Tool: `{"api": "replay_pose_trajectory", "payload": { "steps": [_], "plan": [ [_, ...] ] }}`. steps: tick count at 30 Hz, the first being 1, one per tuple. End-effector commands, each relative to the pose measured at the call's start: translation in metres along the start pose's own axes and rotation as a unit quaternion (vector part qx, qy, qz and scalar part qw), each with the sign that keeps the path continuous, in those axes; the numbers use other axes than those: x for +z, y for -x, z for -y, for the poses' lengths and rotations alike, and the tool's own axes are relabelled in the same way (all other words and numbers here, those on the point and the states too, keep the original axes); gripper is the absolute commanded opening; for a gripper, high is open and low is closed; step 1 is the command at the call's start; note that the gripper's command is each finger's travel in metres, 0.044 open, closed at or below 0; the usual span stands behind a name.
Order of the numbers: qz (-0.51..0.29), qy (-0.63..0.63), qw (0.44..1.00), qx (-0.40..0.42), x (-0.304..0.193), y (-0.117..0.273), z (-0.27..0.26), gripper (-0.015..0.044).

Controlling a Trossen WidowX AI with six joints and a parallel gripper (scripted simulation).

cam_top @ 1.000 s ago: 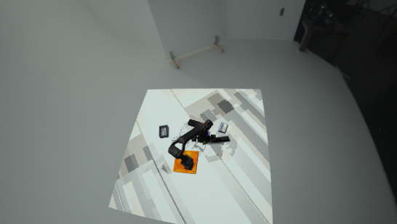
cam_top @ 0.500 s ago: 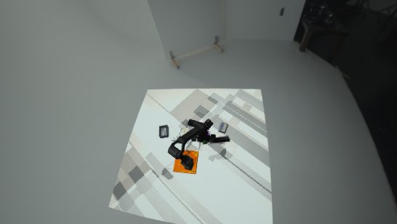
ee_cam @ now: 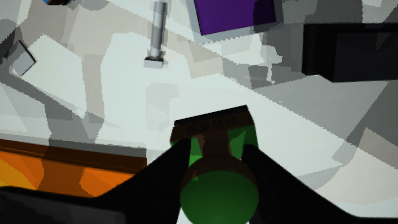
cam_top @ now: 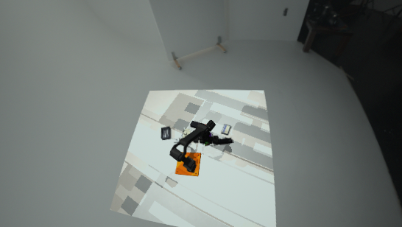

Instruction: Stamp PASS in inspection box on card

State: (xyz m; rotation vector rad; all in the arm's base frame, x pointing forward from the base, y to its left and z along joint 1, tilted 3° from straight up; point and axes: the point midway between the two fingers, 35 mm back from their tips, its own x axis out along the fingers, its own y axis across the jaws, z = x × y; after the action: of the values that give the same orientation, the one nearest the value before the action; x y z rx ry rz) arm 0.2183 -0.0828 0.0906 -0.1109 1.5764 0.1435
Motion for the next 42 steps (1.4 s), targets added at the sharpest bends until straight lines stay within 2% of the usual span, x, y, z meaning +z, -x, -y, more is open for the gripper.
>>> {"api": "replay_pose_trajectory", "payload": {
  "steps": [1, 19, 38, 42],
  "plan": [
    [0.001, 0.000, 1.000, -0.003, 0.000, 0.003, 0.001, 0.0000],
    [0.001, 0.000, 1.000, -0.003, 0.000, 0.012, 0.000, 0.0000],
    [0.005, 0.000, 1.000, -0.003, 0.087, 0.016, 0.000, 0.0000],
    [0.005, 0.000, 1.000, -0.003, 0.090, 0.015, 0.000, 0.0000]
  ]
}}
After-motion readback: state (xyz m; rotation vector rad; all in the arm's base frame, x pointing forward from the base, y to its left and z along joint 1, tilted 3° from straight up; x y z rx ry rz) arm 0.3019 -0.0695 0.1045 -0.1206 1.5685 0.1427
